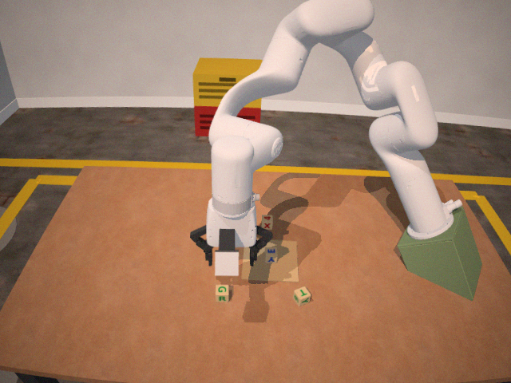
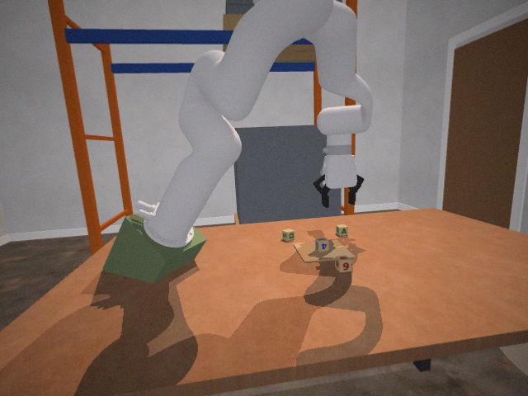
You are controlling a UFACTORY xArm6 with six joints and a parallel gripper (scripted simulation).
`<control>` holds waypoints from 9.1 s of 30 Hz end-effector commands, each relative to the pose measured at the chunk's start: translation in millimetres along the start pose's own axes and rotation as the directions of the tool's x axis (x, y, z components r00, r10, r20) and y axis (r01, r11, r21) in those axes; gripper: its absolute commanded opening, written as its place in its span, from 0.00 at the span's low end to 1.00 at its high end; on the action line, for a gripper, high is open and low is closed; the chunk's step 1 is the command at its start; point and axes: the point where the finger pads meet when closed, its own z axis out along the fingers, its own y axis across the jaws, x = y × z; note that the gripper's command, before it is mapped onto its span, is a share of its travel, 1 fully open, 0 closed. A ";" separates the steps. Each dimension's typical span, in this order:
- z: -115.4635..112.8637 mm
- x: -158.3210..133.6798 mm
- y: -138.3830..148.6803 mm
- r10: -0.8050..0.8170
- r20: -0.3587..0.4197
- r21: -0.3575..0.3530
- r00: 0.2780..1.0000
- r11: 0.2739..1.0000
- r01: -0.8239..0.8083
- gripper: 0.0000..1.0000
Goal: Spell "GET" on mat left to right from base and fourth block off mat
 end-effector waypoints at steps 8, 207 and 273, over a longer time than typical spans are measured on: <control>7.7 18.3 20.0 0.004 0.017 0.009 1.000 1.000 -0.004 0.69; 85.2 17.7 21.3 0.004 0.017 0.009 1.000 1.000 -0.004 0.69; 93.9 17.6 21.2 0.004 0.017 0.009 1.000 1.000 -0.004 0.27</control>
